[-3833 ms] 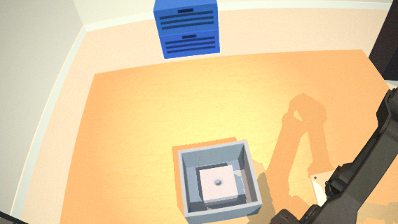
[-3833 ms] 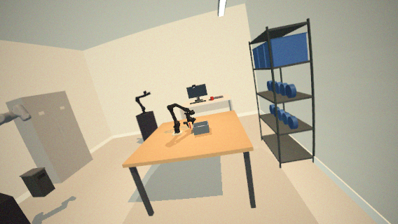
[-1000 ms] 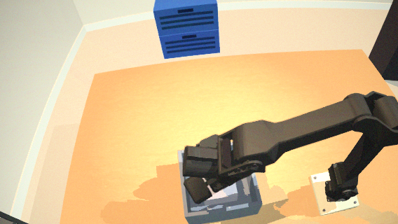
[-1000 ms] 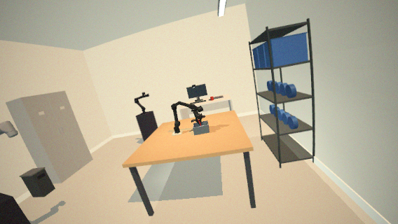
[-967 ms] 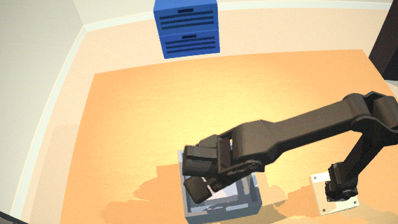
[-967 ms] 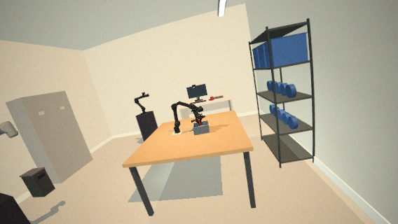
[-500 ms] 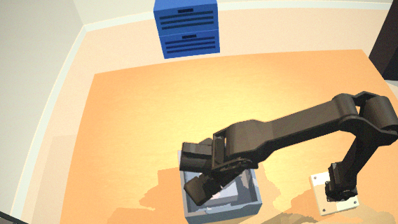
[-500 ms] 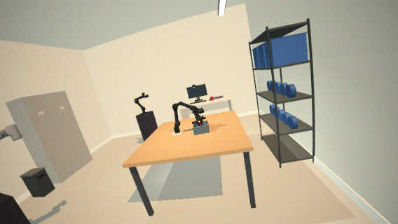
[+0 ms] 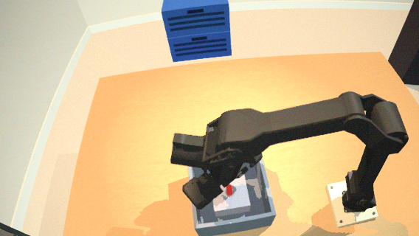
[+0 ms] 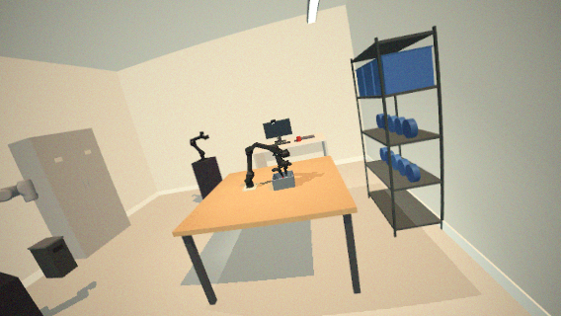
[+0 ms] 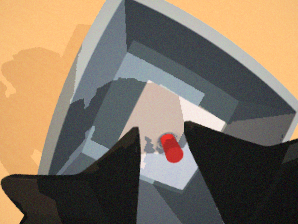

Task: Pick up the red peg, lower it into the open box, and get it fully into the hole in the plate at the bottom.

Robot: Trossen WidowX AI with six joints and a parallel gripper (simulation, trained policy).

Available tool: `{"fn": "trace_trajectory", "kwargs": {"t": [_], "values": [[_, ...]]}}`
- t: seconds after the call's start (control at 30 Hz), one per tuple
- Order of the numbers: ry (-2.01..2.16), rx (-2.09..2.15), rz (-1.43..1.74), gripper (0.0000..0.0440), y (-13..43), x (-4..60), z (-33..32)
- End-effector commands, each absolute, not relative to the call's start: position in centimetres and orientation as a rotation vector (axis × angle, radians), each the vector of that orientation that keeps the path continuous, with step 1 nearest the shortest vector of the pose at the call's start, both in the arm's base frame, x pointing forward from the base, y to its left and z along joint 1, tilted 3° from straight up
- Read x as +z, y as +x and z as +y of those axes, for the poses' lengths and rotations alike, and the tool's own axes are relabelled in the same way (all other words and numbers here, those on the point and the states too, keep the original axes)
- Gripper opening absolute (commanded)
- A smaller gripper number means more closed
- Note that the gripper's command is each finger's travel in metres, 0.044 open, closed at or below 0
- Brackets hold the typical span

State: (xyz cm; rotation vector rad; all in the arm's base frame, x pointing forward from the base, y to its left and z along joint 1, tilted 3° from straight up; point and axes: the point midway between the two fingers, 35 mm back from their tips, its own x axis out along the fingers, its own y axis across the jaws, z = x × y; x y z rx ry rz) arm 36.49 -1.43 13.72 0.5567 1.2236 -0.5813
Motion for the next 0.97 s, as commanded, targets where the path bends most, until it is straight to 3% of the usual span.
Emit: {"fn": "trace_trajectory", "kwargs": {"t": [0.0, 0.93], "values": [[0.570, -0.576, 1.241, 0.0169, 37.2, 14.5, -1.4], [0.695, -0.673, 1.369, 0.0201, 41.3, 19.3, 0.2]]}}
